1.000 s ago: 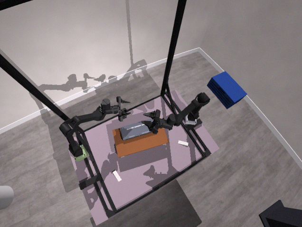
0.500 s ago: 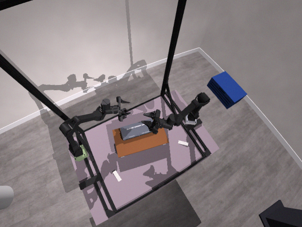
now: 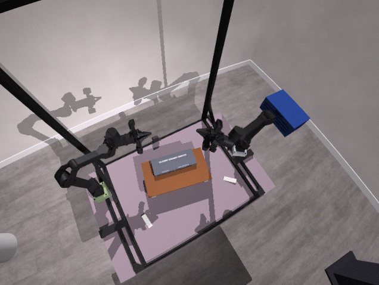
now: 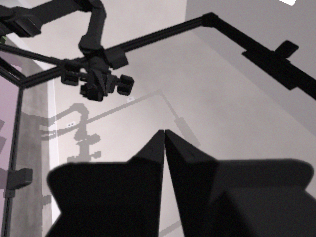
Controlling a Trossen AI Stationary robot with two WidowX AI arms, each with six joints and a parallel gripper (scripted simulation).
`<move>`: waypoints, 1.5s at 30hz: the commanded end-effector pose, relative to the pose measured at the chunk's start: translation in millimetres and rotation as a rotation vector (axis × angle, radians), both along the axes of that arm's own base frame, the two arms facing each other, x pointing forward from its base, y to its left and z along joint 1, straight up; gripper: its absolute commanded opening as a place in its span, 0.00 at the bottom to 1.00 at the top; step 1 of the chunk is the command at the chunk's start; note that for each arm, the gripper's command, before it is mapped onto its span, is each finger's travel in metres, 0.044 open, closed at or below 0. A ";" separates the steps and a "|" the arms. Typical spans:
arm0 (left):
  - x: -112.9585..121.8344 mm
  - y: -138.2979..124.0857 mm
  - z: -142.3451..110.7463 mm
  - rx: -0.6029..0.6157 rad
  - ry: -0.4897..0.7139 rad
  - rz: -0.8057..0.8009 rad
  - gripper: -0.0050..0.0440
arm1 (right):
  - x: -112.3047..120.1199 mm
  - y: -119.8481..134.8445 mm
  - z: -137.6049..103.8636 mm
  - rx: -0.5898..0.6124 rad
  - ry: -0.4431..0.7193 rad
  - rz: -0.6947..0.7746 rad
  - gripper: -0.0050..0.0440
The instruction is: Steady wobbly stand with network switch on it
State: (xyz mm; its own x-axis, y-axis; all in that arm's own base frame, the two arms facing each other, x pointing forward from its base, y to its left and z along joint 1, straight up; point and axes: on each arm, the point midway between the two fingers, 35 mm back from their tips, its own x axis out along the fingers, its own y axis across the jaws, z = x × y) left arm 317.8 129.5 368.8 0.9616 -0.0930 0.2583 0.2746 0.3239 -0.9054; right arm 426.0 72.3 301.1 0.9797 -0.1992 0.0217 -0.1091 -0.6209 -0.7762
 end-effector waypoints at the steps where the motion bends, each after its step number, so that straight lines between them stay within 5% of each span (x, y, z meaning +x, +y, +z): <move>1: -11.0 -6.4 -2.6 -0.013 0.017 0.007 0.10 | -12.0 -2.8 0.1 -0.002 0.005 0.002 0.10; 2: -1.9 -1.7 0.6 0.001 -0.001 0.000 0.10 | -6.8 -2.5 5.9 0.006 -0.016 0.000 0.10; 12: -51.6 -40.5 12.2 0.025 -0.029 0.007 0.10 | -113.2 -40.6 67.8 0.089 -0.240 0.002 0.10; 18: -51.6 -40.5 12.2 0.025 -0.029 0.007 0.10 | -113.2 -40.6 67.8 0.089 -0.240 0.002 0.10; 19: -37.6 -28.7 6.7 0.026 0.013 0.038 0.10 | -100.4 -37.8 70.6 0.087 -0.240 0.000 0.10; 23: -15.4 -3.2 -44.0 0.030 0.264 0.159 0.10 | -113.7 -41.8 72.4 0.094 -0.257 0.001 0.10; 29: -15.6 10.0 -132.1 0.102 0.576 0.195 0.10 | -133.0 -47.8 73.5 0.104 -0.281 0.002 0.10; 32: -15.6 10.0 -132.1 0.132 0.724 0.224 0.10 | -133.0 -47.8 73.5 0.104 -0.281 0.002 0.10; 35: -15.6 10.0 -132.1 0.133 0.728 0.225 0.10 | -133.0 -47.8 73.5 0.104 -0.281 0.002 0.10; 36: -21.0 6.4 -134.7 0.099 0.630 0.191 0.10 | -120.9 -47.8 65.2 0.153 -0.233 0.012 0.10; 40: -36.3 4.0 -181.8 0.196 0.945 0.168 0.10 | -96.7 -57.3 11.7 0.376 -0.012 -0.003 0.10; 45: -78.8 -10.7 -224.1 0.301 1.172 0.073 0.10 | -93.0 -78.0 -59.2 0.575 0.126 -0.108 0.10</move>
